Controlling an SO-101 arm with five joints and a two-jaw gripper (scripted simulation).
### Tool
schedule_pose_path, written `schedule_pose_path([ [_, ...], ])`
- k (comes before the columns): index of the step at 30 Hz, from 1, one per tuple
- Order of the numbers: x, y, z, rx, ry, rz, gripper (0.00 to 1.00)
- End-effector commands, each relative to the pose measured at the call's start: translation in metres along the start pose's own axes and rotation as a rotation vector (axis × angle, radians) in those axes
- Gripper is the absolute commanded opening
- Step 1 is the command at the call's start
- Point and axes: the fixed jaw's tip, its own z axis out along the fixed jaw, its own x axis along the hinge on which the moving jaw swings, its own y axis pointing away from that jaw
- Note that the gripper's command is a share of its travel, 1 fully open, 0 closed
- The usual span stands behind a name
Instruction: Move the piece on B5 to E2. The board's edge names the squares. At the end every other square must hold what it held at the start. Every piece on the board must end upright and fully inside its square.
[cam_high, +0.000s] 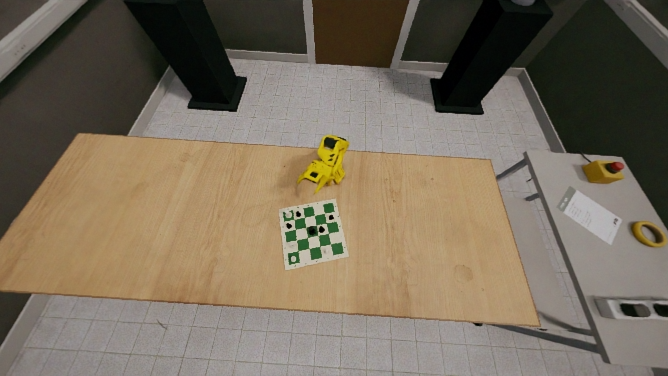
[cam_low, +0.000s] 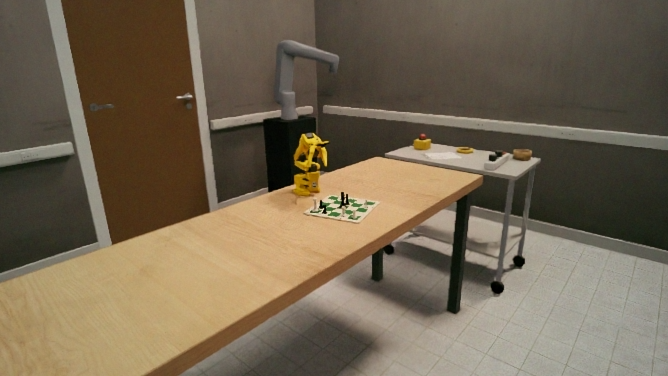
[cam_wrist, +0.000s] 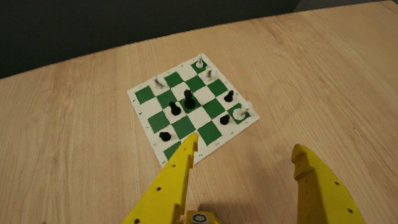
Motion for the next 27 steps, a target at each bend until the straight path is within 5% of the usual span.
schedule_pose_path([
  [1,-0.006,0.002,-0.003,-0.015,0.033,-0.019,0.37],
  [15,-0.051,0.009,0.006,-0.051,0.183,-0.042,0.26],
  [27,-0.085,0.026,0.072,-0.09,0.374,-0.08,0.13],
])
